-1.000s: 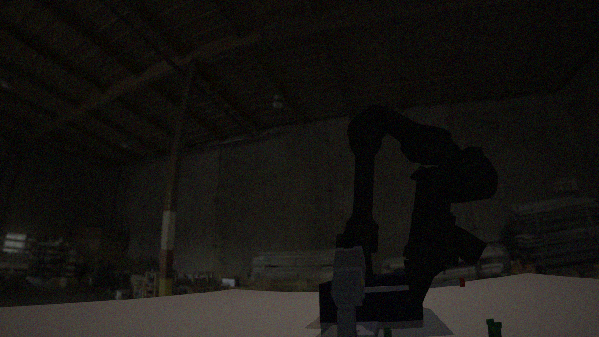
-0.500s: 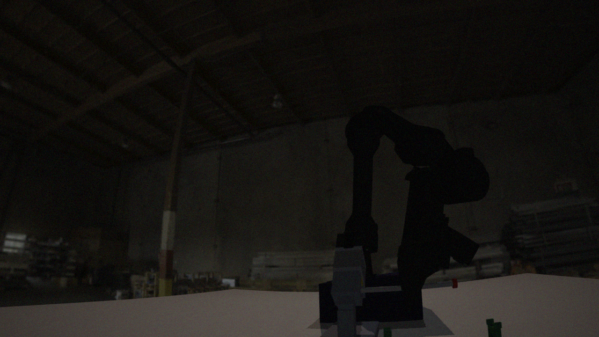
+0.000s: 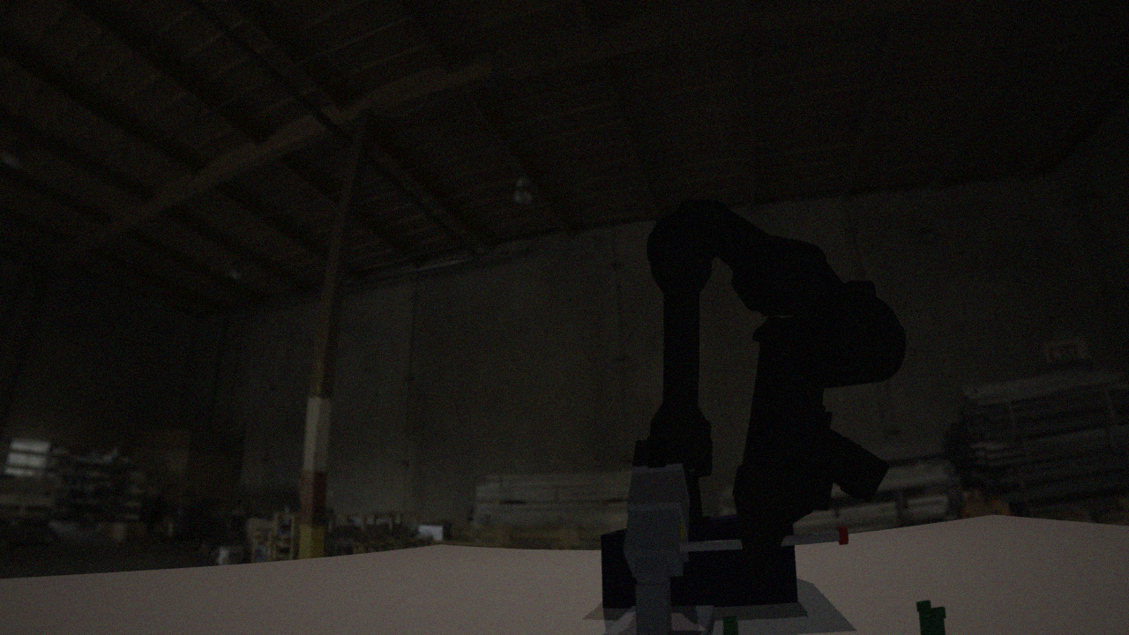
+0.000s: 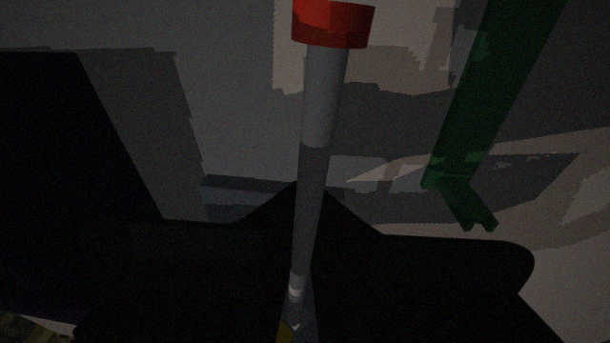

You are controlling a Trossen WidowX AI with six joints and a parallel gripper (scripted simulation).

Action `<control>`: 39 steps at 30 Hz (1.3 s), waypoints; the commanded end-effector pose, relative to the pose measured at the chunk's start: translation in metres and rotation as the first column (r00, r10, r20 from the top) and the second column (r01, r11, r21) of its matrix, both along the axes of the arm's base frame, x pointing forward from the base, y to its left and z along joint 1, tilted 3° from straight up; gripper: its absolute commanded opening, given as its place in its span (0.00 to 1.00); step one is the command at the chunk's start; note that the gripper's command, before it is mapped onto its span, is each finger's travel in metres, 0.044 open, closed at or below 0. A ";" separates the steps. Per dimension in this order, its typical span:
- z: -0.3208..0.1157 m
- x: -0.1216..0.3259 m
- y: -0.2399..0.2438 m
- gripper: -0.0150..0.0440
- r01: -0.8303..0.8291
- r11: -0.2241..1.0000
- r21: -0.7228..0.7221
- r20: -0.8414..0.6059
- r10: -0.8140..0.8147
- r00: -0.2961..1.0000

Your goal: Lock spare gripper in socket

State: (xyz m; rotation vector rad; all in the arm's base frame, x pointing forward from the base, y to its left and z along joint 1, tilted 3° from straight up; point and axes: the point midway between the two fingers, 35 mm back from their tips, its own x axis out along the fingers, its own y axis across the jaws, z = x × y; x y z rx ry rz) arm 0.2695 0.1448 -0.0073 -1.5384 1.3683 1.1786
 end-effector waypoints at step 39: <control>0.003 0.006 -0.030 0.25 -0.001 1.000 0.003 -0.029 0.001 1.000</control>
